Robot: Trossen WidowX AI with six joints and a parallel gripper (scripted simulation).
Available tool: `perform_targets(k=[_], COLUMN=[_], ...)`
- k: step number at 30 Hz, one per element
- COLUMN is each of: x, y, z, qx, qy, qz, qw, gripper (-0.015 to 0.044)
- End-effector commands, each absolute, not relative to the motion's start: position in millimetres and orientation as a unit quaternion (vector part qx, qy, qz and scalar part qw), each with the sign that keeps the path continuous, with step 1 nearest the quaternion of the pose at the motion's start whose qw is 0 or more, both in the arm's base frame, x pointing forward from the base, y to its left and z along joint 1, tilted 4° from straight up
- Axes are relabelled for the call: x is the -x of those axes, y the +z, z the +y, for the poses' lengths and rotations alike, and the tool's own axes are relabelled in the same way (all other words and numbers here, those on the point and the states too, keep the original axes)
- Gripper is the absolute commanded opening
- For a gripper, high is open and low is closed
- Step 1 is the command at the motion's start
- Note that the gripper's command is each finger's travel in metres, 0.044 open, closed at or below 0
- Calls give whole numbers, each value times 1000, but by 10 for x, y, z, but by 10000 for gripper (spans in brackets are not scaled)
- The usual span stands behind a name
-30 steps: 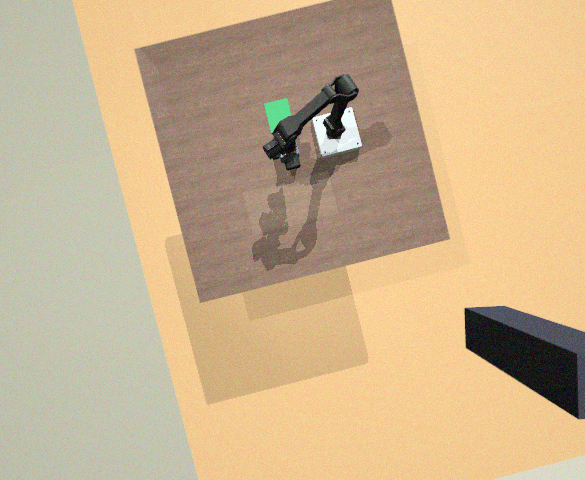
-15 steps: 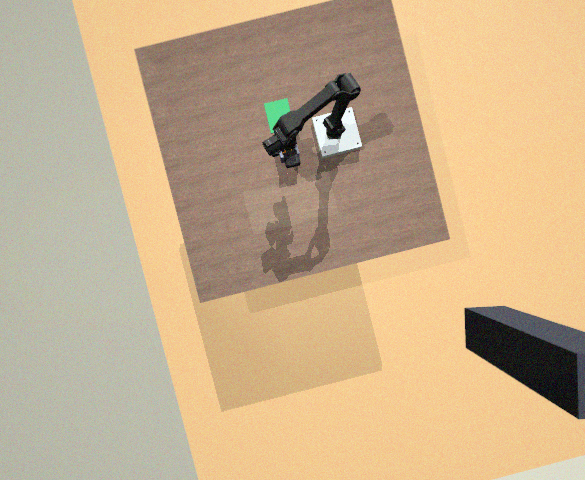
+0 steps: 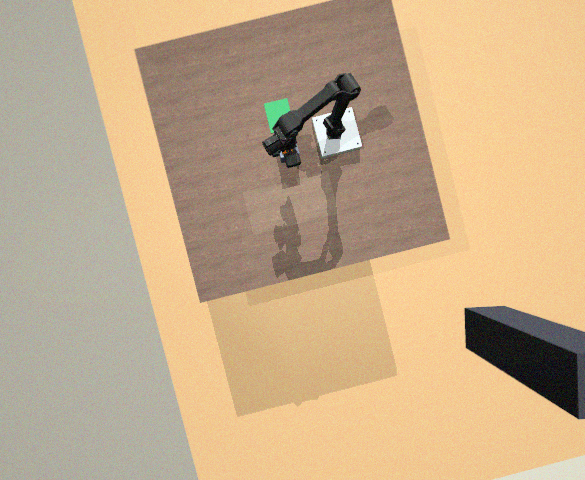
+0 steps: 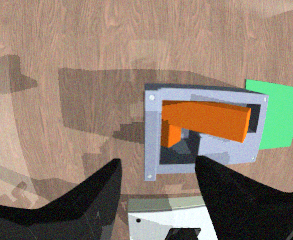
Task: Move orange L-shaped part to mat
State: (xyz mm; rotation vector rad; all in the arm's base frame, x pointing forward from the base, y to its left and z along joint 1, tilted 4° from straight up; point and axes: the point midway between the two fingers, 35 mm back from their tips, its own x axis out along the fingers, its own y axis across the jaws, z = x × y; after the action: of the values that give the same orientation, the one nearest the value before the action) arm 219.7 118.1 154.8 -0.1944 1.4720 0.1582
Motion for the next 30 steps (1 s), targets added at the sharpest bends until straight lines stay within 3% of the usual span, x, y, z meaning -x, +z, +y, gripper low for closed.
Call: perform_targets(k=[1,9,19,30], x=[-2218,-2325,-2410,-2431], y=[1545,1572,1606,1438], z=[1132,853,483,453], qx=[124,339,562,574], qy=[103,297,506,517], qz=[666,607,453,440], qw=[728,655,472,457], gripper=[280,280,280,280])
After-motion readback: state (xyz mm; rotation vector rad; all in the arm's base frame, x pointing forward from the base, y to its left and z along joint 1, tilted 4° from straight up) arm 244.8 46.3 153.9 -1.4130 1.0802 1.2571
